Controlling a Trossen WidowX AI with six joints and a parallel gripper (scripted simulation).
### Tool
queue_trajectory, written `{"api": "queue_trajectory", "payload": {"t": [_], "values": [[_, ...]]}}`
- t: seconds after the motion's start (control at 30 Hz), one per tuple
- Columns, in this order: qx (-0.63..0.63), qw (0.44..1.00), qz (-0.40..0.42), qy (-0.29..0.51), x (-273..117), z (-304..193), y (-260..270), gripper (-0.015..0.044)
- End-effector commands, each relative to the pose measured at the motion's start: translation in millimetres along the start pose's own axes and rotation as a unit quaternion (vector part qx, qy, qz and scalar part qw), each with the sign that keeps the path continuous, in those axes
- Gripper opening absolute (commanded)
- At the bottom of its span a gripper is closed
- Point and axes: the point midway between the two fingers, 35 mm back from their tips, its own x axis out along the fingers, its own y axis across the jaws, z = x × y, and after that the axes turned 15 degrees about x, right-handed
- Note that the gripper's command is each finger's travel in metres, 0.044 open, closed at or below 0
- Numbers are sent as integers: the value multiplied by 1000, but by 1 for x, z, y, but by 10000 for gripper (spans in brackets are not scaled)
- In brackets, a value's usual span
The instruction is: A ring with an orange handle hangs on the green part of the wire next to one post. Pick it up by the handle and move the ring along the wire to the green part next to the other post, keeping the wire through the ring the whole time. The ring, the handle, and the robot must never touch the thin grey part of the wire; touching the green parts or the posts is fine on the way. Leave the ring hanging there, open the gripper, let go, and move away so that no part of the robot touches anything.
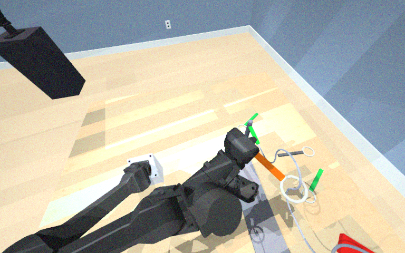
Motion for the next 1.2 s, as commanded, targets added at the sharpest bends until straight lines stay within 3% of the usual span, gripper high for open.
{"api": "queue_trajectory", "payload": {"t": [0.0, 0.67, 1.17], "values": [[-20, 1000, -8, -6, 0, 1, 1, -150], [-190, 976, -95, -52, 0, 12, -19, -150], [-338, 921, -171, -91, -4, 28, -35, -150]]}}
